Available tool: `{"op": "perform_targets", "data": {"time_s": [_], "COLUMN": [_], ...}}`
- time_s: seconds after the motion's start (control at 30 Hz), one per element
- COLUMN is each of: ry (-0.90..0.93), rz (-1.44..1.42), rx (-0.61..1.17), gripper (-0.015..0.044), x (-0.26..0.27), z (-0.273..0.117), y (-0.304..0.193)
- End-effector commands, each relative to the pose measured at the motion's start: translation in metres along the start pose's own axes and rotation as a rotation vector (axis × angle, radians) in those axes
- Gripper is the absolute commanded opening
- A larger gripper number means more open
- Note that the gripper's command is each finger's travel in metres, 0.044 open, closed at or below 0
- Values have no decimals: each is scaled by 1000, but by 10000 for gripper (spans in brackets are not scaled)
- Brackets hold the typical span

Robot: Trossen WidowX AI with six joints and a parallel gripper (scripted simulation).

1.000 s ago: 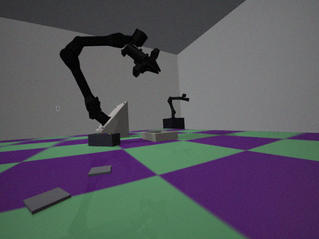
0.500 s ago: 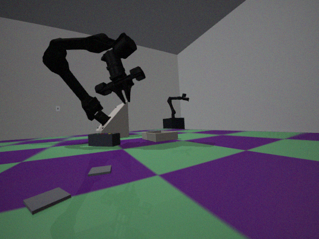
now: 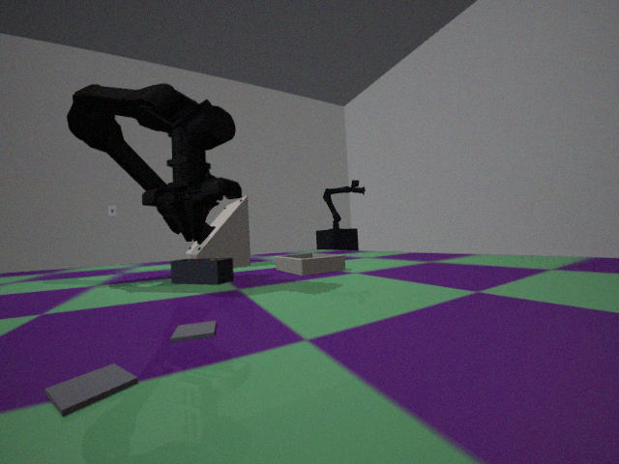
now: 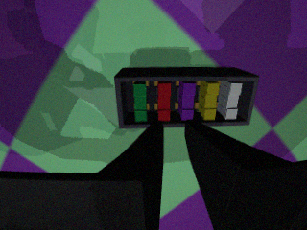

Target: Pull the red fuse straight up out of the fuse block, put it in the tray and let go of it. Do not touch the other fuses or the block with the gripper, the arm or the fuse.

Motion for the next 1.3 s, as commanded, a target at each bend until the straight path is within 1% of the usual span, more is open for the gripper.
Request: {"op": "perform_targets", "data": {"time_s": [0.0, 0.9, 1.27], "ry": [5, 6, 6], "rz": [9, 10, 10], "rx": [4, 5, 5], "gripper": [64, 64, 64], "x": [2, 1, 1], "z": [4, 30, 30], "y": [-1, 3, 3]}}
Point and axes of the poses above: the point midway between the two fingers, 35 mm back from their tips, its own z axis out along the fingers, its own x axis across the jaws, y = z × x, the point moved 9 cm from there along -z, back along the fingers, and after that the axes turned 8 degrees about -z, right-handed, at the moved point
